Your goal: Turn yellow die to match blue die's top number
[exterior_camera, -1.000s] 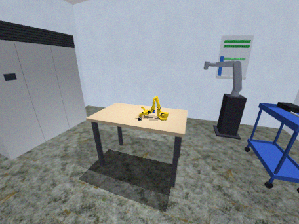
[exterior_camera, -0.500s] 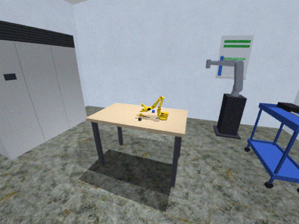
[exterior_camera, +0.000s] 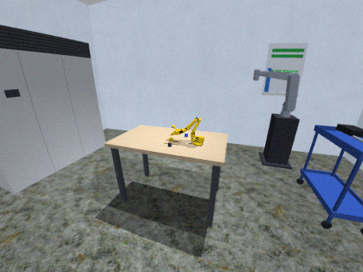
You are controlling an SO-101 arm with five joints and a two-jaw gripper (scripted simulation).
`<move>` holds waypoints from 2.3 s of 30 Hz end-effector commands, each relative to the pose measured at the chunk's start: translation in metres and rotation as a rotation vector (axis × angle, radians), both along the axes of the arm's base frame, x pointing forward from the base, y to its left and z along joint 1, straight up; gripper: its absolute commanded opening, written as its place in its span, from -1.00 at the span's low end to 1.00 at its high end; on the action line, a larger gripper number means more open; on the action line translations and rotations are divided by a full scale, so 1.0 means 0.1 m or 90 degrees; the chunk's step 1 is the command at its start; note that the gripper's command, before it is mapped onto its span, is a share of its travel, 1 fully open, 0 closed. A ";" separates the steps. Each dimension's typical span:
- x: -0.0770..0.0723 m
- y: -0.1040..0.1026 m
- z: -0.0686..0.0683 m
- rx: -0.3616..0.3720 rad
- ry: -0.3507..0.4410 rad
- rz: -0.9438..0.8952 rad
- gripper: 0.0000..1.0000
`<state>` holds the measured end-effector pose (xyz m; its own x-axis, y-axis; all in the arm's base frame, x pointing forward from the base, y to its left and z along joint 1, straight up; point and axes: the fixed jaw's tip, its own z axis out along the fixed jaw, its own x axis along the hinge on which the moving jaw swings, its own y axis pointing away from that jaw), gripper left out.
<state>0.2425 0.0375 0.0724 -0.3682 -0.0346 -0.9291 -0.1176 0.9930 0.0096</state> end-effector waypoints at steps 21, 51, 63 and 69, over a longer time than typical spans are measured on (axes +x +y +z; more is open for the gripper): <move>0.06 -0.01 0.13 0.005 -0.021 -0.006 -0.29; 0.01 -0.21 0.14 -0.033 0.264 -0.046 -0.29; -0.27 -0.31 0.28 -0.043 0.413 -0.062 -0.29; -0.46 -0.35 0.37 -0.044 0.486 -0.069 -0.29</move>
<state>0.2007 0.0052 0.0914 -0.9170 -0.0154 -0.3985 -0.0119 0.9999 -0.0114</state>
